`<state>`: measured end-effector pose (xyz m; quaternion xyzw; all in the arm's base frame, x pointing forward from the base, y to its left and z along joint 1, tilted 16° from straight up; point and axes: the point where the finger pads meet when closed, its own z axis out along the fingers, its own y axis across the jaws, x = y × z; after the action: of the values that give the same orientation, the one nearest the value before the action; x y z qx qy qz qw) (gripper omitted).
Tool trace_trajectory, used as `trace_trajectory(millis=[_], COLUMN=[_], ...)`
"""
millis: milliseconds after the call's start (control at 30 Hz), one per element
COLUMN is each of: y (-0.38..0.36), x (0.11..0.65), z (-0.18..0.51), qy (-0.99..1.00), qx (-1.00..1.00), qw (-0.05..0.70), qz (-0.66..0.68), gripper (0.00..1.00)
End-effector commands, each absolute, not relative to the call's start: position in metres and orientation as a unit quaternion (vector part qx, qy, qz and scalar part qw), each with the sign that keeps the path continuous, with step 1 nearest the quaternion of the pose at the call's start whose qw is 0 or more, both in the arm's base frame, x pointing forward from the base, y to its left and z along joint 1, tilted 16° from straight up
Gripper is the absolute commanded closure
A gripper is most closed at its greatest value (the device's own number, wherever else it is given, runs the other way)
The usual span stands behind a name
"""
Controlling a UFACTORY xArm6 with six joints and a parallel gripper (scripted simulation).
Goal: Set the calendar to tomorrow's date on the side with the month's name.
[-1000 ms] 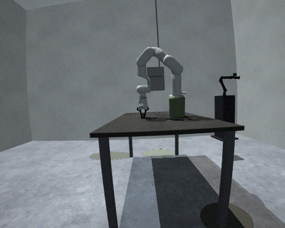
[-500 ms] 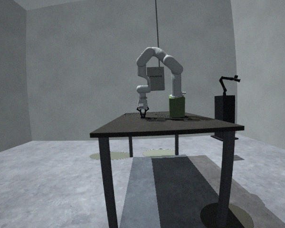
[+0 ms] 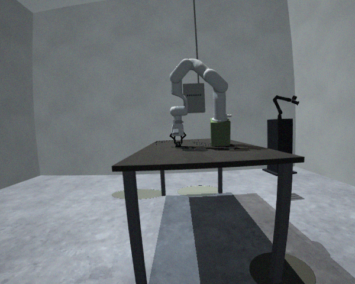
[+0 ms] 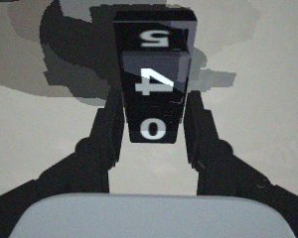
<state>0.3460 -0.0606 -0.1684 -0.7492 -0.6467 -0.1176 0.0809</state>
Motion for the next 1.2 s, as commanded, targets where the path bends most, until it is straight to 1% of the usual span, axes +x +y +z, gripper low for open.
trace_trajectory(millis=[0,400,967,1167], y=[-0.061,-0.063,-0.082,-0.085], x=[0.347,0.347,0.341,0.341], z=[-0.168,-0.162,-0.094,-0.082], qy=[-0.647,-0.647,-0.647,-0.647], qx=[-0.749,-0.749,-0.749,-0.749], qw=[0.08,0.08,0.08,0.08], qz=[-0.118,-0.118,-0.118,-0.118], gripper=[0.51,0.51,0.51,0.51])
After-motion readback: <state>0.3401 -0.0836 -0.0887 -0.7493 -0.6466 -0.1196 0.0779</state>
